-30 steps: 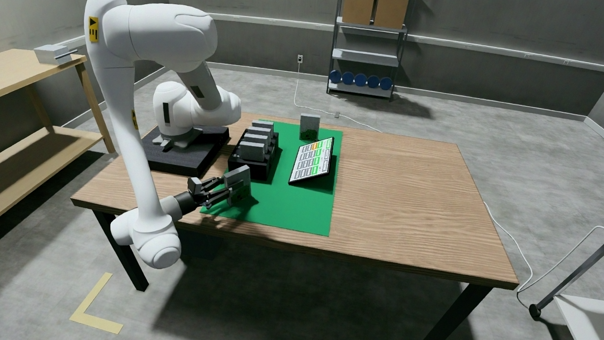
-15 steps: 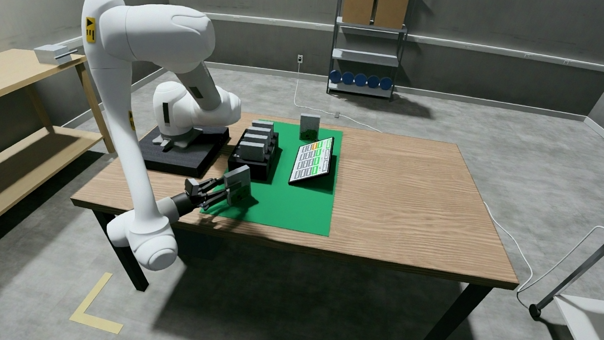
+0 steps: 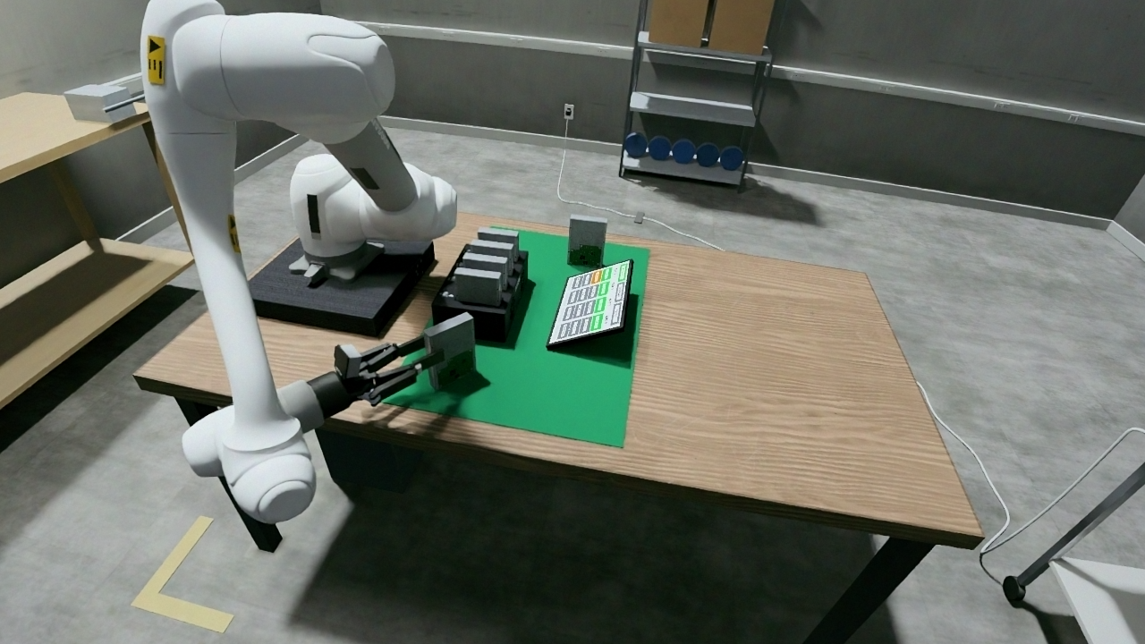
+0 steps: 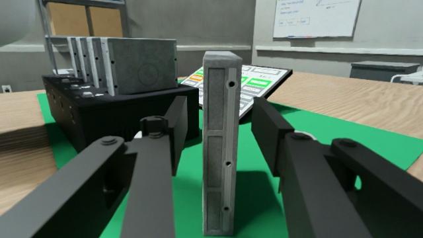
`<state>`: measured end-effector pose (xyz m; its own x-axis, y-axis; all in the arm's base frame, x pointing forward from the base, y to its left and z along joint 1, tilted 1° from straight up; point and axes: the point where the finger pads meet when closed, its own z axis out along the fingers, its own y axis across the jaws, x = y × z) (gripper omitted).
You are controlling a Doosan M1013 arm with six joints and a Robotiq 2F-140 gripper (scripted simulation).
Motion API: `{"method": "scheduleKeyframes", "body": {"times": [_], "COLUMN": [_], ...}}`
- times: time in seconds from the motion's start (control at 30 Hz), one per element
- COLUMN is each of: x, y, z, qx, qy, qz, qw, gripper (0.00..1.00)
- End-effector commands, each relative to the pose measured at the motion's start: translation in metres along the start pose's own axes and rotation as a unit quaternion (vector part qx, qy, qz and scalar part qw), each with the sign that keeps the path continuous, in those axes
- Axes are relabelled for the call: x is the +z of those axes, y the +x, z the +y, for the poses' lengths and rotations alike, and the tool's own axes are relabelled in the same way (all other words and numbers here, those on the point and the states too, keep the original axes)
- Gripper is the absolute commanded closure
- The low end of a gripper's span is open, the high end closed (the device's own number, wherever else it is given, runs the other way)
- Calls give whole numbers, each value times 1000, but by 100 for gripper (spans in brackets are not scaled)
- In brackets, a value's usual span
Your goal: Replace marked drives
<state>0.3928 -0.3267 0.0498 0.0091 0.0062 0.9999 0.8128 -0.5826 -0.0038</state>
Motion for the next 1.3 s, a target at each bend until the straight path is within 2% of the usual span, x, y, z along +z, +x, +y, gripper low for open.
{"method": "scheduleKeyframes", "body": {"times": [0.0, 0.37, 0.63, 1.27], "x": [-9, -35, -43, -46], "y": [1, 1, 1, 1], "z": [0, 0, 0, 0], "qx": [-1, -1, -1, -1], "qy": [0, 0, 0, 0], "qz": [0, 0, 0, 0], "qw": [1000, 1000, 1000, 1000], "gripper": [60, 60, 60, 60]}}
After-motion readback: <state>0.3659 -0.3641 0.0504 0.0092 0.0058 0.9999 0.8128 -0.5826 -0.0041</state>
